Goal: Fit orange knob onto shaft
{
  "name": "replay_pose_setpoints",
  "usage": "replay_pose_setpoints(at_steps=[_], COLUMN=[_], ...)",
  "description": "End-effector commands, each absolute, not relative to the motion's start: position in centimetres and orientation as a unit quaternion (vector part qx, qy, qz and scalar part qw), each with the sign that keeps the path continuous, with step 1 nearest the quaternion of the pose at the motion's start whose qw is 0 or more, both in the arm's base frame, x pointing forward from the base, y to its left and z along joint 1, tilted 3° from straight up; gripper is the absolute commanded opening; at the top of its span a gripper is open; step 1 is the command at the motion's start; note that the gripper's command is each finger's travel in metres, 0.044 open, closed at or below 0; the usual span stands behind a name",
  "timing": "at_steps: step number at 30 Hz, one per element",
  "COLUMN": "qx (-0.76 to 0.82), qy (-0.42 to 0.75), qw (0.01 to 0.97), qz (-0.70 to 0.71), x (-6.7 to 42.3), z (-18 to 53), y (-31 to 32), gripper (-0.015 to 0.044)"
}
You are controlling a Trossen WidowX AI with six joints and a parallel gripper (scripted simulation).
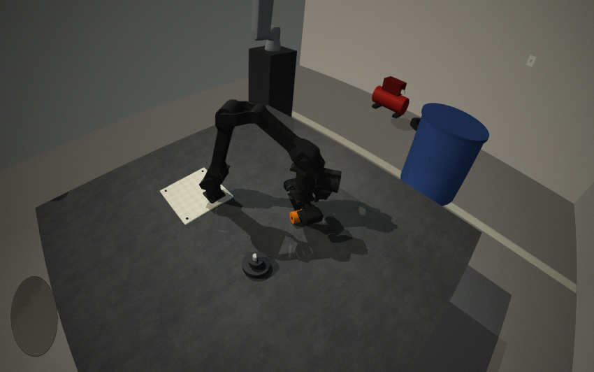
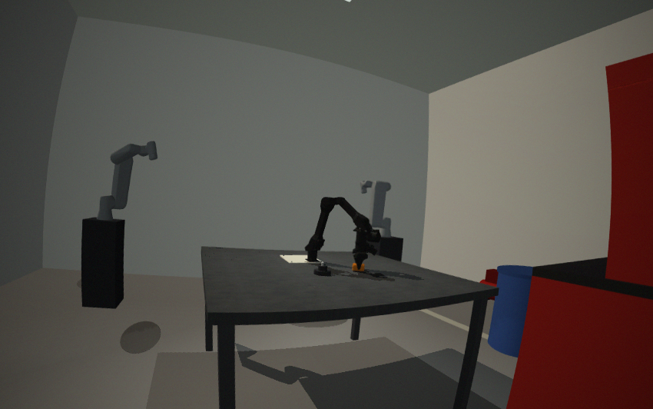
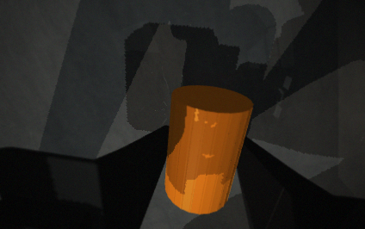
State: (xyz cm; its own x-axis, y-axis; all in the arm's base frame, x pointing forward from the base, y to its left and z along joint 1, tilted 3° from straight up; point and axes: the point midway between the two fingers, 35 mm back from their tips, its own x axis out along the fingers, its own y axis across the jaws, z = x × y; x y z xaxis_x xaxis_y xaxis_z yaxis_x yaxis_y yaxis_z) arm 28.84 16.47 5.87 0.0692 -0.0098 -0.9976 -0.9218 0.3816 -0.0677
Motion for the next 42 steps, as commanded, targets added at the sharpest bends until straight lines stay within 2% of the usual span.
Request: replay_pose_setpoints(at_steps=[1, 4, 26, 33, 42], qx=[-0.41, -0.409, -0.409, -0.409, -0.409], qy=[0.567, 0.57, 0.57, 0.57, 0.57], qw=[0.606, 0.605, 0.605, 0.605, 0.605], qz=[0.379, 0.377, 0.377, 0.377, 0.377], x=[28.9, 28.8, 28.8, 28.8, 28.8], z=[5.6, 5.7, 5.7, 5.7, 6.7], y=[16.5, 16.4, 16.4, 16.4, 16.5], gripper=[0.0181, 0.026, 0.026, 0.044, 0.044])
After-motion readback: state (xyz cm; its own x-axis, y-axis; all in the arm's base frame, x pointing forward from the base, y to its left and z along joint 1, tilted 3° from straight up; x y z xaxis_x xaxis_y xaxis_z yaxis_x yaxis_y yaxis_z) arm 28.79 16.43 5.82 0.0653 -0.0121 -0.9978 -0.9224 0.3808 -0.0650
